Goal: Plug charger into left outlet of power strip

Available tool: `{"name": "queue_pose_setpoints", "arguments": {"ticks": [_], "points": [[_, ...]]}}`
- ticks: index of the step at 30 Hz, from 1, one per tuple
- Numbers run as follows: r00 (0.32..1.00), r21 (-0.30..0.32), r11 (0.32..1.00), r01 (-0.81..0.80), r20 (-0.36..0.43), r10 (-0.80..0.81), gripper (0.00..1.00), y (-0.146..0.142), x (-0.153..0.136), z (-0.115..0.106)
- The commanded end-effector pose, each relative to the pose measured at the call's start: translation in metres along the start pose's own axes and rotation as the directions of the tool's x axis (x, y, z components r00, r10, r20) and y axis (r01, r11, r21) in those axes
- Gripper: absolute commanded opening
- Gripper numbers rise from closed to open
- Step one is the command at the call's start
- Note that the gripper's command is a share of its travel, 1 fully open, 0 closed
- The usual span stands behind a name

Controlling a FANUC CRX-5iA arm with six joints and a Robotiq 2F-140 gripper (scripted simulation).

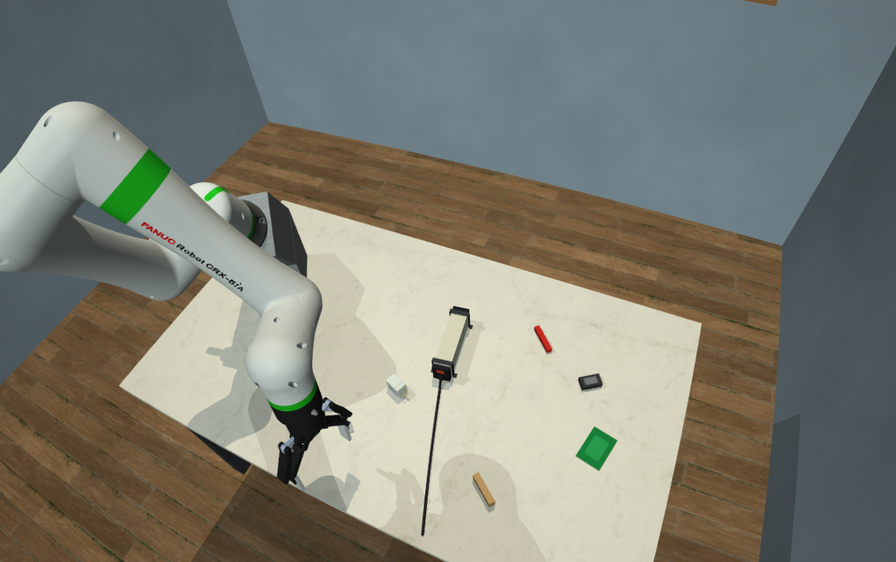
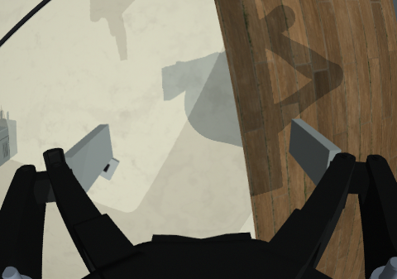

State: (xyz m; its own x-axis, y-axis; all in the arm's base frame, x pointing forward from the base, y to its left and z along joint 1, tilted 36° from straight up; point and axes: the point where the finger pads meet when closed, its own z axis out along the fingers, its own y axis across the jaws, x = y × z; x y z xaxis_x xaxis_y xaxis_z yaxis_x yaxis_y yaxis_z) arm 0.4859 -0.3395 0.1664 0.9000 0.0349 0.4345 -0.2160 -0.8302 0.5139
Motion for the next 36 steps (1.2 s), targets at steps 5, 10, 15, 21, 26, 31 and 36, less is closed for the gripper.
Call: {"name": "queue_pose_setpoints", "arguments": {"ticks": [5,10,15,21,26,31,36], "points": [[1.000,0.000,1.000,0.000,-0.001,0.000,1.00,0.000,0.001,0.000],[1.000,0.000,1.000,0.000,-0.001,0.000,1.00,0.000,0.001,0.000],[1.000,0.000,1.000,0.000,-0.001,0.000,1.00,0.000,0.001,0.000],[1.000,0.023,0.999,-0.027,0.004,0.027,1.00,-0.037,0.003,0.002],[0.996,0.071,0.993,-0.092,0.025,0.090,1.00,-0.129,0.000,0.002],[0.993,0.084,0.990,-0.116,0.034,0.113,1.00,-0.164,-0.004,-0.001],[0.987,0.101,0.982,-0.157,0.048,0.153,1.00,-0.223,-0.017,-0.007]]}}
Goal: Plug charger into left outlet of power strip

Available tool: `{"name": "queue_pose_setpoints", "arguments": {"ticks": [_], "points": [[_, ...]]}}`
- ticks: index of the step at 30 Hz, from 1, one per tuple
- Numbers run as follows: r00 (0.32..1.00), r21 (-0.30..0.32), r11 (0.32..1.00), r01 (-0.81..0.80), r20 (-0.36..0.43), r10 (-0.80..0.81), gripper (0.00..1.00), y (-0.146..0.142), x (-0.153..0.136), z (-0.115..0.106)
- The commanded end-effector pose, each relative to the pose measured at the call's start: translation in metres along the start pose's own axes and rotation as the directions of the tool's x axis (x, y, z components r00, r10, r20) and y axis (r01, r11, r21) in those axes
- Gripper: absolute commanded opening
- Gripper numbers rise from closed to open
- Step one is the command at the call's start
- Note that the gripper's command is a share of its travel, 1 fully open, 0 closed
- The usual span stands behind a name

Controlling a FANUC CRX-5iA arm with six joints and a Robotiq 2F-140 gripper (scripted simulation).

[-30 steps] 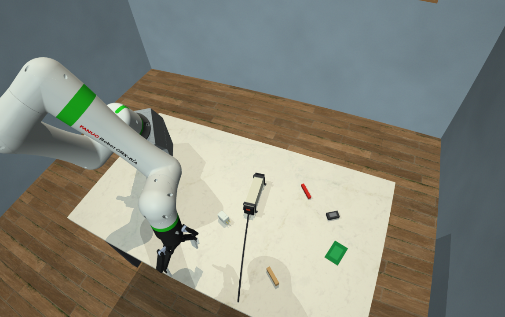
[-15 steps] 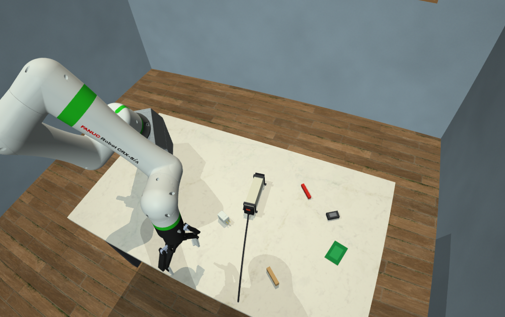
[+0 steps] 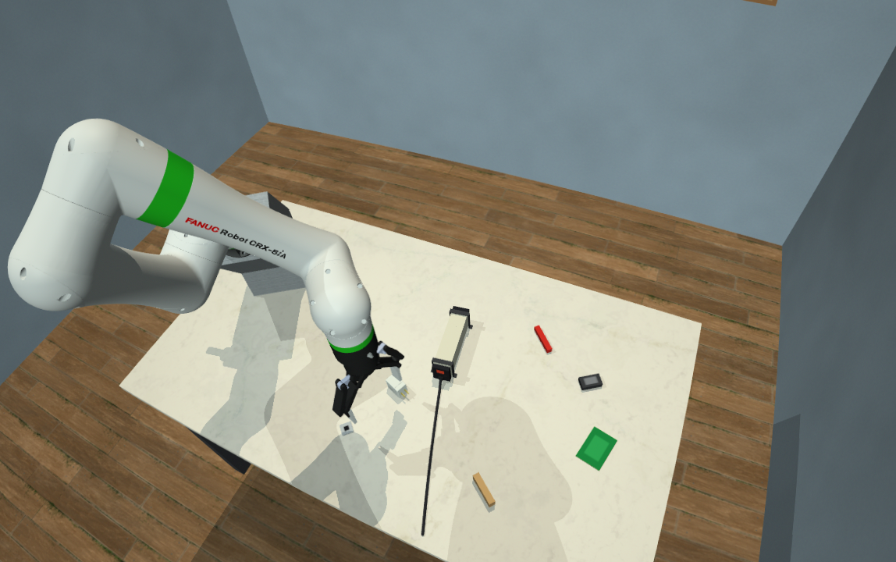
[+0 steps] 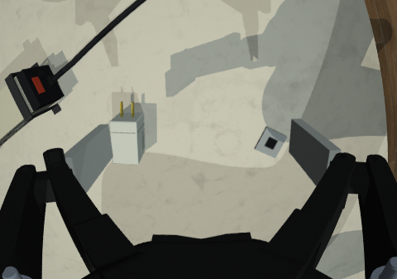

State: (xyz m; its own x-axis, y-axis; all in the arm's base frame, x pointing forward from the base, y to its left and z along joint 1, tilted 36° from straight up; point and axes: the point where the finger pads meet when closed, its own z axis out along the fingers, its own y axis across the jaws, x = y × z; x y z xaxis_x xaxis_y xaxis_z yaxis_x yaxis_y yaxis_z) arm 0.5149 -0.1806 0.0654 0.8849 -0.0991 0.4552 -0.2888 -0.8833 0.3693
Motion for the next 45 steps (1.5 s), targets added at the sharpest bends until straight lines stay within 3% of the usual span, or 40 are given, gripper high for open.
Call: {"name": "queue_pose_setpoints", "arguments": {"ticks": [1,2,5,12,13,45], "points": [[1.000,-0.006,1.000,-0.028,-0.008,0.028,1.00,-0.032,-0.009,-0.001],[0.999,-0.001,0.999,-0.043,-0.005,0.043,1.00,-0.053,-0.018,-0.001],[0.998,0.004,0.998,-0.061,-0.002,0.061,1.00,-0.076,-0.030,-0.002],[0.998,0.005,0.998,-0.064,-0.002,0.064,1.00,-0.080,-0.032,-0.002],[0.998,0.005,0.998,-0.064,-0.002,0.064,0.38,-0.080,-0.032,-0.002],[0.998,0.005,0.998,-0.064,-0.002,0.064,0.38,-0.080,-0.032,-0.002]]}}
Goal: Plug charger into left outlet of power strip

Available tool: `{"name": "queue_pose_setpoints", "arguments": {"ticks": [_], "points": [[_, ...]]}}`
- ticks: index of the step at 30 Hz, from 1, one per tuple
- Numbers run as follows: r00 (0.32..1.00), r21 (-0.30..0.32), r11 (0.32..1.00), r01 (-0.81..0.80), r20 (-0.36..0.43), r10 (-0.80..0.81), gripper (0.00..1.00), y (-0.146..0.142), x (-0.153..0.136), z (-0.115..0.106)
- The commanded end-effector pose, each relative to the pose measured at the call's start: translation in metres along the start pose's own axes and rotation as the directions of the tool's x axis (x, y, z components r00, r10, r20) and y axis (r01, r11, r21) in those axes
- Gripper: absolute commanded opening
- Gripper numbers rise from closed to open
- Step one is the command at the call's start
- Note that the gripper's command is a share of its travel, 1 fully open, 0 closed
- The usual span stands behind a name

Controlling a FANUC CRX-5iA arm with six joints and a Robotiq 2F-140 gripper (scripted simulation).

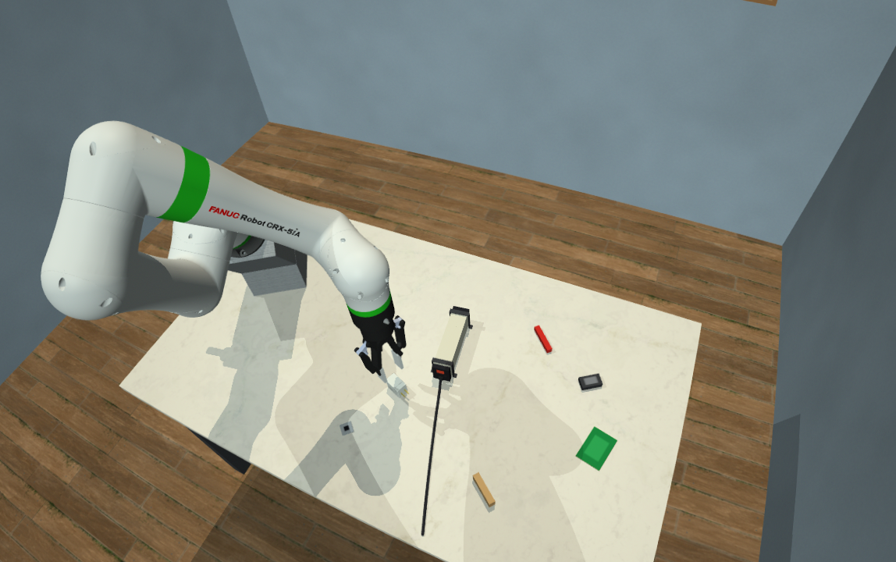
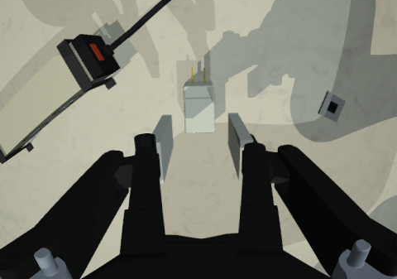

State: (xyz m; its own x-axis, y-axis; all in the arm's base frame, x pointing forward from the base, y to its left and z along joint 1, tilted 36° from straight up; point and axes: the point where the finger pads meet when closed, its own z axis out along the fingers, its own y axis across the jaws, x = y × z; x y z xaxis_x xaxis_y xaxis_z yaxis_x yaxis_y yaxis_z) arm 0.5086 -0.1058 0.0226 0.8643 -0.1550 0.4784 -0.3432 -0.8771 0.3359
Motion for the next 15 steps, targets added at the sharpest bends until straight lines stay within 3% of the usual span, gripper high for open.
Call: {"name": "queue_pose_setpoints", "arguments": {"ticks": [1,15], "points": [[1.000,0.001,1.000,0.000,-0.001,0.000,0.38,-0.0003,0.0005,-0.0004],[1.000,0.000,1.000,0.000,-0.001,0.000,0.38,-0.0003,0.0006,0.0053]]}}
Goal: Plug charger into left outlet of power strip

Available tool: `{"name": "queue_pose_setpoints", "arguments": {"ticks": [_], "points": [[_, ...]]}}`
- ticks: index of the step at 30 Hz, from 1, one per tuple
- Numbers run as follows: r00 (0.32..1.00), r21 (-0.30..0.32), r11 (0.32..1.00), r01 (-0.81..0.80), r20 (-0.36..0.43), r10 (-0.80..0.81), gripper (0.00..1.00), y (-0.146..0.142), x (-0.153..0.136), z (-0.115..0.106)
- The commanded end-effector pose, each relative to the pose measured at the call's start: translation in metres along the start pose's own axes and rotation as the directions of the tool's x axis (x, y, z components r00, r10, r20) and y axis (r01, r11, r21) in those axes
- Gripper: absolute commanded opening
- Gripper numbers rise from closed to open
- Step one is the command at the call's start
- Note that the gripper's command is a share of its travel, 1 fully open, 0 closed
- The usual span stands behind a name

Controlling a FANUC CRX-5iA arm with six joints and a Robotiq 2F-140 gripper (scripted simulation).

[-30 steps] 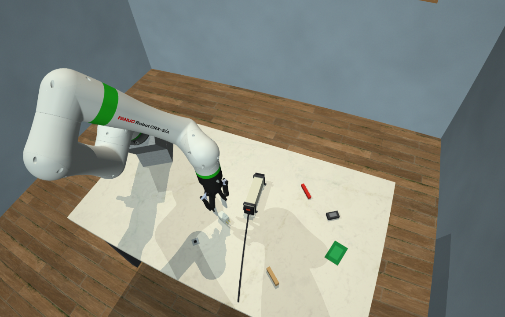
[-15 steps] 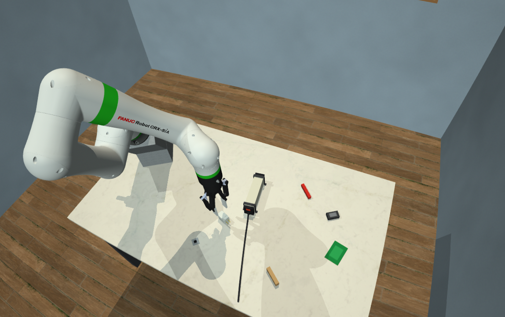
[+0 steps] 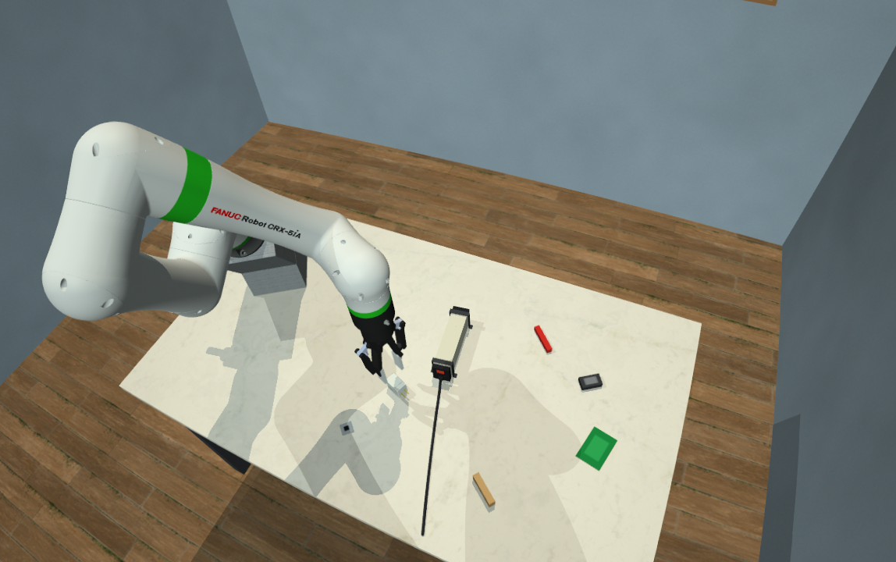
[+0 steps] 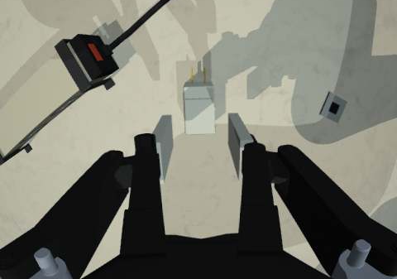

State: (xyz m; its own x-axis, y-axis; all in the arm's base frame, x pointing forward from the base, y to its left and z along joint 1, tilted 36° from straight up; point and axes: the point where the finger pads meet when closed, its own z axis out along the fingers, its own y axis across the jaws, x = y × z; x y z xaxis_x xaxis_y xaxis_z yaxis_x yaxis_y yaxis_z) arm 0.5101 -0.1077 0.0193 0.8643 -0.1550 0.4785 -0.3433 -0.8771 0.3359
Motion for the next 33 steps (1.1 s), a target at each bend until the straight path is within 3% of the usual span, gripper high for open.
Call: {"name": "queue_pose_setpoints", "arguments": {"ticks": [1,33], "points": [[1.000,0.001,1.000,0.000,-0.001,0.000,0.38,0.000,0.001,0.003],[1.000,0.001,1.000,0.000,-0.001,0.000,0.38,0.000,0.001,0.063]]}}
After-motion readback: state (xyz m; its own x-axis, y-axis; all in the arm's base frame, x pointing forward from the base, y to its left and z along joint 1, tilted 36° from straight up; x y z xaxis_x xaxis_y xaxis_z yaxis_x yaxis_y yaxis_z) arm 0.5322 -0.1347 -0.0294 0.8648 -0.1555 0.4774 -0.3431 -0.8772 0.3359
